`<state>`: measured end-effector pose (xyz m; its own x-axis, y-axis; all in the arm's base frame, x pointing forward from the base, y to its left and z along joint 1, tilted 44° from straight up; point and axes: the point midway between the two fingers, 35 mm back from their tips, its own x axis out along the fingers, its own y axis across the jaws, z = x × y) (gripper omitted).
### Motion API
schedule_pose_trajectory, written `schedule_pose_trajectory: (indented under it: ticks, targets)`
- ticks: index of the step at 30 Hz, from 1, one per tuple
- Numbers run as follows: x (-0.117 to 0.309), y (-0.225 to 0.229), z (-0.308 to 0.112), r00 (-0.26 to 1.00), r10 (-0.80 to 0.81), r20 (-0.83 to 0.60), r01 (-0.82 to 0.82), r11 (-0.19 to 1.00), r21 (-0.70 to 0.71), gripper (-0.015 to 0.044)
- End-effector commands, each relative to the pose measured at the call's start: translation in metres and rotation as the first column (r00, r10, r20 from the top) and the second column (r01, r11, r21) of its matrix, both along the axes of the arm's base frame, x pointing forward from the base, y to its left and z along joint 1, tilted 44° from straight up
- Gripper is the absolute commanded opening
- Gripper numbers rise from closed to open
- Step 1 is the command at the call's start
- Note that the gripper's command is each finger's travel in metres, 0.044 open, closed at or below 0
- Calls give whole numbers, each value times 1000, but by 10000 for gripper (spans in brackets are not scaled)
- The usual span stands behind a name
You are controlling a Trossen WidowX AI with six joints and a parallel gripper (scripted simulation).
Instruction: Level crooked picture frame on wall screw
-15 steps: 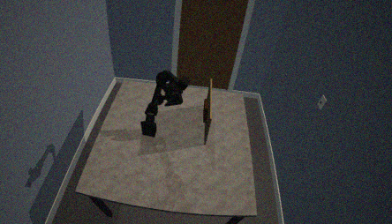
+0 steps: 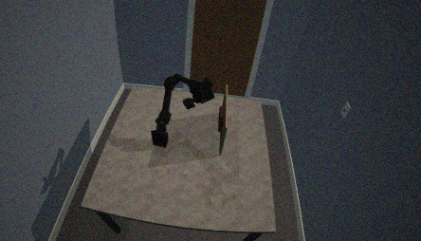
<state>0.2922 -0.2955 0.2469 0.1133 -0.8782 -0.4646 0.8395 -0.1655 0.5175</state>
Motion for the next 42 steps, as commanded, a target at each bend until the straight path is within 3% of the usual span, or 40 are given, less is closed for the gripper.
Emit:
schedule_pose_trajectory:
  ticks: [1, 8, 15, 21, 27, 30, 42]
  targets:
    - [8, 50, 5, 985, 88, 150, -91, 996, 15, 260]
    - [10, 149, 29, 850, 273, 449, -299, 954, -15, 260]
    - [-19, 248, 34, 557, 392, 732, -559, 829, -19, 260]
    - [-55, 308, 24, 283, 338, 897, -756, 654, -8, 260]
    - [-91, 354, 4, 75, 144, 987, -910, 413, 9, 260]
    - [-99, 363, -2, 44, 83, 996, -938, 347, 13, 260]
    - [-99, 363, -2, 44, 83, 996, -938, 347, 13, 260]
